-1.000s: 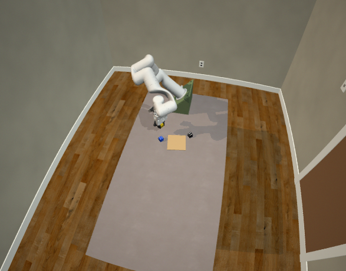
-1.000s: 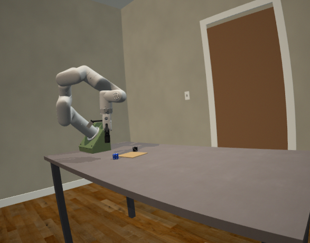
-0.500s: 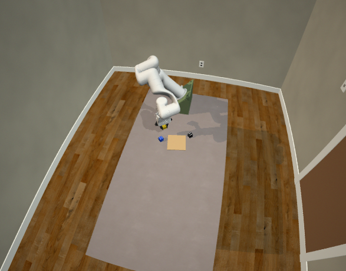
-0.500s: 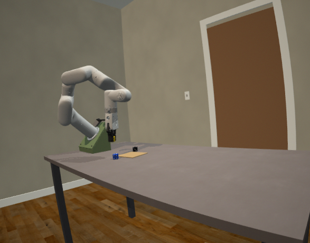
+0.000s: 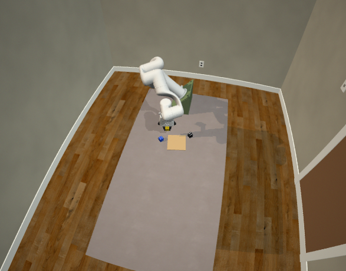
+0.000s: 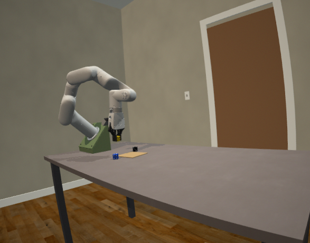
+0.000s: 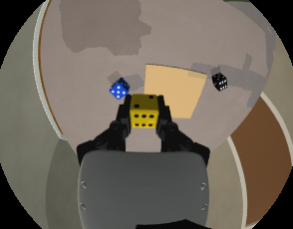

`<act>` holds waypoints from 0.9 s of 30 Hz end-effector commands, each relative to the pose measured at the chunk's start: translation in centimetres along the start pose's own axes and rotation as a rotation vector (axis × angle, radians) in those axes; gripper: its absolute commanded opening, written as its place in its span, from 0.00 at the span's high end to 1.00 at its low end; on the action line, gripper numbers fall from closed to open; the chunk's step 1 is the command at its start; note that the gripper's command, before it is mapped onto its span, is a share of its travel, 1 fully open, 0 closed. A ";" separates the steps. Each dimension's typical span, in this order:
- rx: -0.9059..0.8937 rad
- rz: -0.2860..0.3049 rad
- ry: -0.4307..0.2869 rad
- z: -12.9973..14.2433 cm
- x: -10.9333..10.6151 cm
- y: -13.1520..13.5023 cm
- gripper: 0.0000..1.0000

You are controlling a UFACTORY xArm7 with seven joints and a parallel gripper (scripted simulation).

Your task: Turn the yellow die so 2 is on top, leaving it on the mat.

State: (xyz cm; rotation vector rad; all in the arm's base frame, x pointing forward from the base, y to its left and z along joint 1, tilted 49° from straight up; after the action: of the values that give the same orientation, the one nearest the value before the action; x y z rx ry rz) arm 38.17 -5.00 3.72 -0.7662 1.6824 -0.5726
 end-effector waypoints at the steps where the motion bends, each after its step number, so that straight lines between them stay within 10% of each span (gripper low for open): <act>1: 0.172 -0.008 -0.010 0.9 -0.2 1.1 0.73; 27: 0.827 0.020 -0.076 4.4 -0.9 6.2 0.73</act>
State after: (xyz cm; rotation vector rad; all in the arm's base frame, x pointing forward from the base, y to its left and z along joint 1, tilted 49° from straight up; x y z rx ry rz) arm 40.77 -1.12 -0.37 -0.2578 1.2992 -1.0370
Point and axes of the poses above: the point where the finger pads meet when closed, its own x axis out along the fingers, its own y axis across the jaws, z = x × y, the point moved 2 cm from there along -x, back along the fingers, and after that the axes turned 3 degrees about -x, right-handed, at the moved point
